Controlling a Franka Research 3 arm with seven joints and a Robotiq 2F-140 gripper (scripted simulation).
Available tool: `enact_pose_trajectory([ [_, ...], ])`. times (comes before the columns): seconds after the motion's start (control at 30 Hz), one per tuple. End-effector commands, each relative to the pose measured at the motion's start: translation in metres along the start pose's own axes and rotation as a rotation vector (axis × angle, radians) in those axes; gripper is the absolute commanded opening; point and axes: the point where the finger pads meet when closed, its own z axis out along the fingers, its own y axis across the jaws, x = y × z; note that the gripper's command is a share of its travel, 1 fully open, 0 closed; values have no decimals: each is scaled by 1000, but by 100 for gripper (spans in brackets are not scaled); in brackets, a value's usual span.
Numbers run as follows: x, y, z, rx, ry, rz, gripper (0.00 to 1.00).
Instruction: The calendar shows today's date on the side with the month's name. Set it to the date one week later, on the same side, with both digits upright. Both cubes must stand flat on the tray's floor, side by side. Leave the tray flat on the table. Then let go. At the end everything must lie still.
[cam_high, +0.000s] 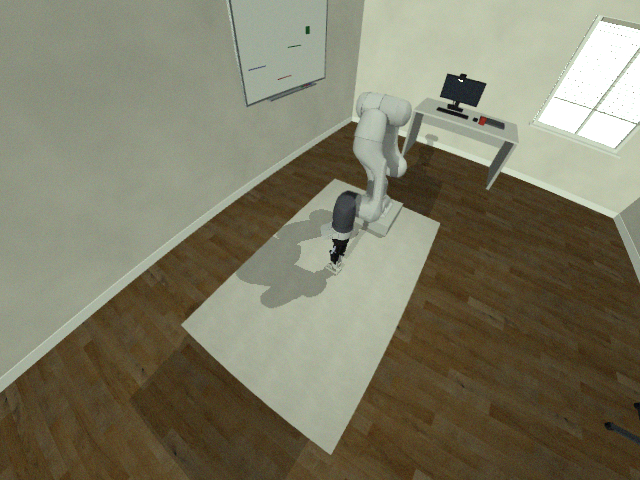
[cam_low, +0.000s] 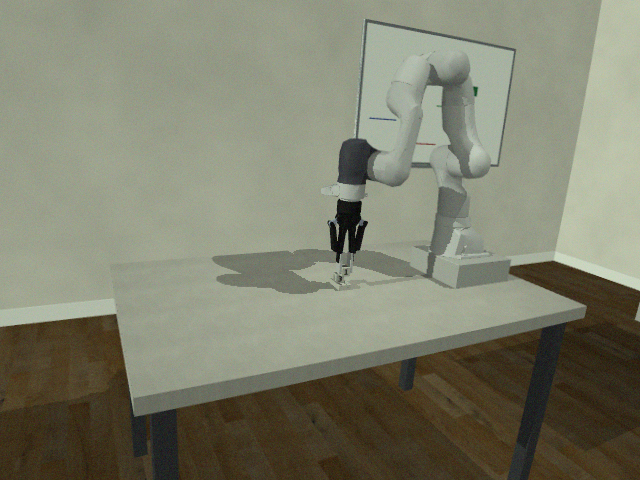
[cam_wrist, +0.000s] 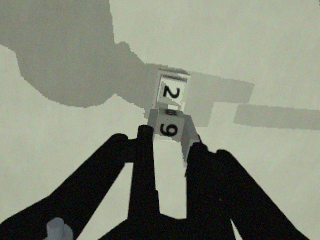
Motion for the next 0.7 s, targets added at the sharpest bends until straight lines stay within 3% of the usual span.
enact_pose_trajectory([
  [0.0, 0, -2, 0, 4, 1, 3, 16],
  [0.67, 0, -3, 0, 4, 1, 11, 16],
])
